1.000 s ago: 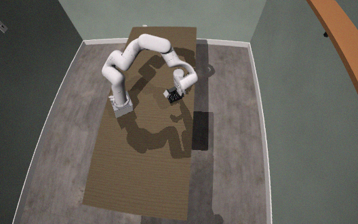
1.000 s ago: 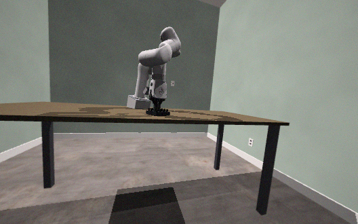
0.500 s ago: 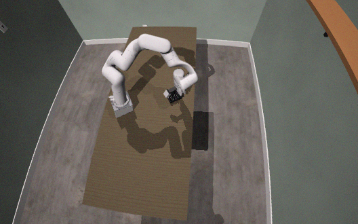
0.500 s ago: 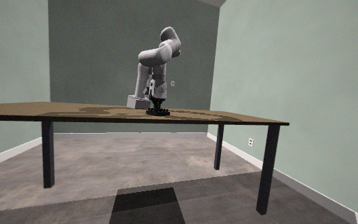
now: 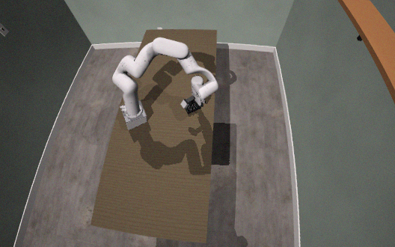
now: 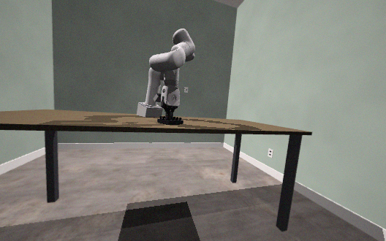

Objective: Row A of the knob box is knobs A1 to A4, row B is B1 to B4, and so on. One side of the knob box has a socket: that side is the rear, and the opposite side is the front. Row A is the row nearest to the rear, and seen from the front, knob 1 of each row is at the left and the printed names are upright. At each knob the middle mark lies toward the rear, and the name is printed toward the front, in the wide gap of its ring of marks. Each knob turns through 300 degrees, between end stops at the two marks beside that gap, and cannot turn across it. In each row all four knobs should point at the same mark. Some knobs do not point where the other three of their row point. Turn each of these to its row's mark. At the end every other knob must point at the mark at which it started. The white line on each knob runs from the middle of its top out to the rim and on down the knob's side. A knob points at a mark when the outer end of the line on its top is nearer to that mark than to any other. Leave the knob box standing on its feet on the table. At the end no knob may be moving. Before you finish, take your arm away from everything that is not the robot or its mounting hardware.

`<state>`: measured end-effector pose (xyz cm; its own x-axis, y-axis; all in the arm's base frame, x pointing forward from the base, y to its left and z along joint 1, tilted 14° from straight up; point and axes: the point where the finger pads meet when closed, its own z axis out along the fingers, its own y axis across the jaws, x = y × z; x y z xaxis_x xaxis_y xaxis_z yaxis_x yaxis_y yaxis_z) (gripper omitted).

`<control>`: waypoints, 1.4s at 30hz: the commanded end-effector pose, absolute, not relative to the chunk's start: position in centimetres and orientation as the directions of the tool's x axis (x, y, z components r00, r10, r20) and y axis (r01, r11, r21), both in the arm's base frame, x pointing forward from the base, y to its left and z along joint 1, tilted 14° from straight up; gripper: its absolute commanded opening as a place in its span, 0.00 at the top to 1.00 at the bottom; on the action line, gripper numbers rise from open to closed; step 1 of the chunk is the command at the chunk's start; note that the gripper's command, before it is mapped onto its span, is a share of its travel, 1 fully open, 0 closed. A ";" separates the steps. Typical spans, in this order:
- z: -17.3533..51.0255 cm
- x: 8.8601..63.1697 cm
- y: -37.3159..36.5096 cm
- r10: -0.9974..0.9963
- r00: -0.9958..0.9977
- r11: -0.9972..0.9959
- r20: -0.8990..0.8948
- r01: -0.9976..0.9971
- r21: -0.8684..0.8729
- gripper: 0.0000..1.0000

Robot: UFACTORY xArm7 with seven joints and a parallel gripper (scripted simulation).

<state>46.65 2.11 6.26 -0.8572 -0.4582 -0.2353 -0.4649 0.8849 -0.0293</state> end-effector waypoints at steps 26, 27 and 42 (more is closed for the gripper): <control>6.4 46.7 2.1 -0.843 -0.503 0.531 -0.190 -0.835 -0.147 0.92; 6.4 46.7 2.1 -0.857 -0.480 0.508 -0.186 -0.848 -0.152 0.92; 6.4 46.7 2.1 -0.979 -0.163 0.186 -0.123 -0.961 -0.206 0.92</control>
<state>46.65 2.12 6.27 -0.2875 -0.9478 -0.1376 -0.9333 0.3095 -0.1819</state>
